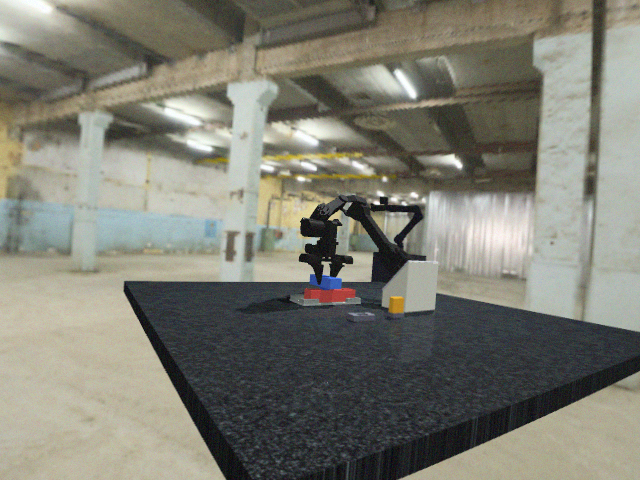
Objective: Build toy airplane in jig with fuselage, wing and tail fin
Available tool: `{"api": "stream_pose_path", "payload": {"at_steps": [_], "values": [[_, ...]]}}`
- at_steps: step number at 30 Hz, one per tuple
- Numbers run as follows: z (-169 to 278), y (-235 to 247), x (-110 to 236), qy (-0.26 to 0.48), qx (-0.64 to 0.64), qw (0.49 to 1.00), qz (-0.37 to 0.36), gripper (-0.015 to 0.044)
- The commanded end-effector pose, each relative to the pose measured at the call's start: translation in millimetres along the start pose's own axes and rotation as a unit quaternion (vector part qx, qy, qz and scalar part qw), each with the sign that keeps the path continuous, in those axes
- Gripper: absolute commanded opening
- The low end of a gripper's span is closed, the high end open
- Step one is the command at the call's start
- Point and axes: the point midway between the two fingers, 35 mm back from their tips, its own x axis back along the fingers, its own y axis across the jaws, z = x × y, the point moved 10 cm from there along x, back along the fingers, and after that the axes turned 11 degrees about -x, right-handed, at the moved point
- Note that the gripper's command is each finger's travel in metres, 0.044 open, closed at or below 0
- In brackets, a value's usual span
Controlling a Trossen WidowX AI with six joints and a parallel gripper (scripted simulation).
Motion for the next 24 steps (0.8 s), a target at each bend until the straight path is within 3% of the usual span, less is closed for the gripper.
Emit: {"api": "stream_pose_path", "payload": {"at_steps": [1, 12, 19, 24], "values": [[0, 0, 0, 0.000, -0.001, 1.000, 0.000, 0.0161], [0, 0, 0, 0.000, -0.001, 1.000, 0.000, 0.0440], [0, 0, 2, 0.000, -0.001, 1.000, 0.000, 0.0440], [2, 2, 65, 0.002, 0.001, 1.000, 0.000, 0.0440]]}}
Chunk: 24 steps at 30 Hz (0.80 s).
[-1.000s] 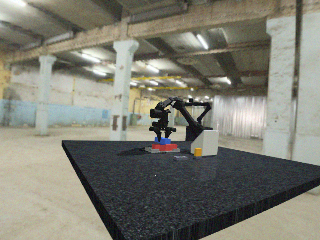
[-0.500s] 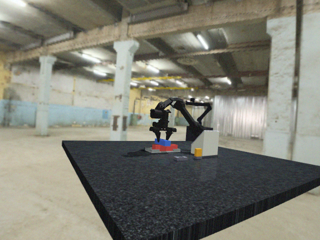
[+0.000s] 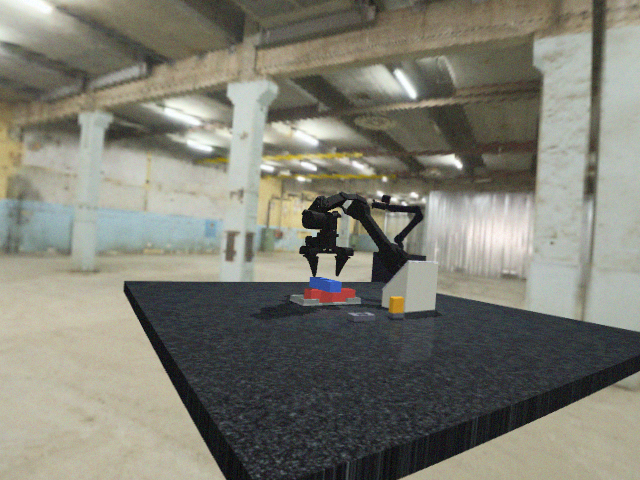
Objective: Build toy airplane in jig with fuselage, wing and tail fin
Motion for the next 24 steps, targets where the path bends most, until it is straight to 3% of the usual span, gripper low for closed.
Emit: {"api": "stream_pose_path", "payload": {"at_steps": [1, 8, 13, 17, 24], "values": [[0.7, -1.7, 49.2, 0.003, 0.000, 1.000, -0.009, 0.0440], [1.1, -0.8, 58.5, 0.002, 0.009, 1.000, -0.009, 0.0440], [1.3, -0.4, 57.6, 0.000, 0.221, 0.975, -0.009, 0.0440], [1.4, 0.0, 56.7, -0.002, 0.409, 0.913, -0.009, 0.0440], [1.7, 0.6, 55.3, -0.005, 0.670, 0.742, -0.008, 0.0440]]}}
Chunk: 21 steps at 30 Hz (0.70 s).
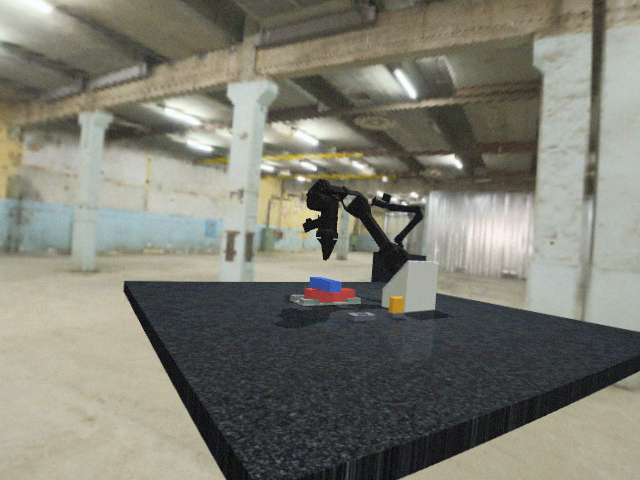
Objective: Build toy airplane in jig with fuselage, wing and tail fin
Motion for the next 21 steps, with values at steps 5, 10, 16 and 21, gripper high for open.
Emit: {"api": "stream_pose_path", "payload": {"at_steps": [5, 10, 16, 21], "values": [[0, 1, -1, 0.001, 0.281, 0.960, -0.001, 0.0440], [0, 1, -1, 0.001, 0.281, 0.960, -0.001, 0.0440], [9, 10, 0, 0.003, 0.282, 0.959, -0.006, 0.0440], [68, 53, 7, 0.010, 0.287, 0.958, -0.023, 0.0440]]}}
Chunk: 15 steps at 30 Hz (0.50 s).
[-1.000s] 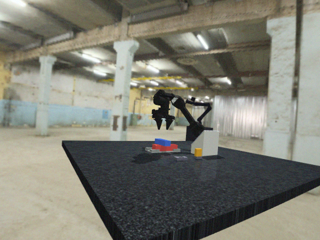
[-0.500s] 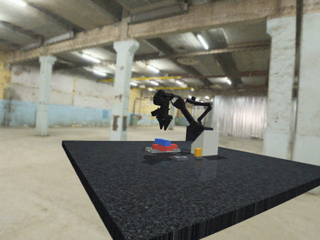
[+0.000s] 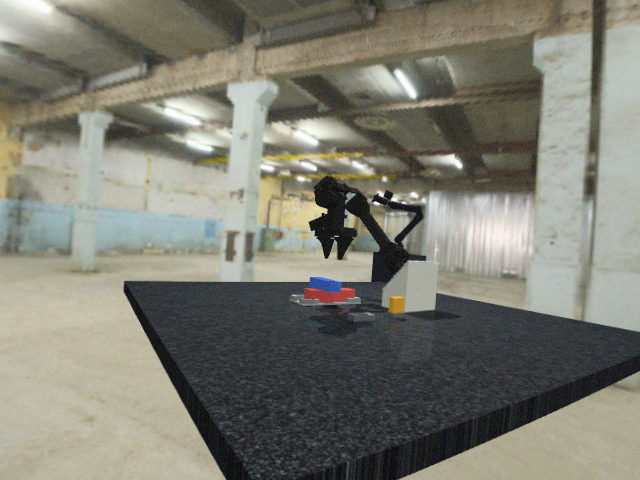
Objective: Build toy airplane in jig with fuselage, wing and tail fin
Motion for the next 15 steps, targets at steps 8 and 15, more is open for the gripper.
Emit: {"api": "stream_pose_path", "payload": {"at_steps": [8, 15], "values": [[116, 142, -1, 0.008, 0.033, 0.999, -0.005, 0.0440], [156, 167, -8, 0.005, 0.010, 1.000, 0.011, 0.0440]]}}
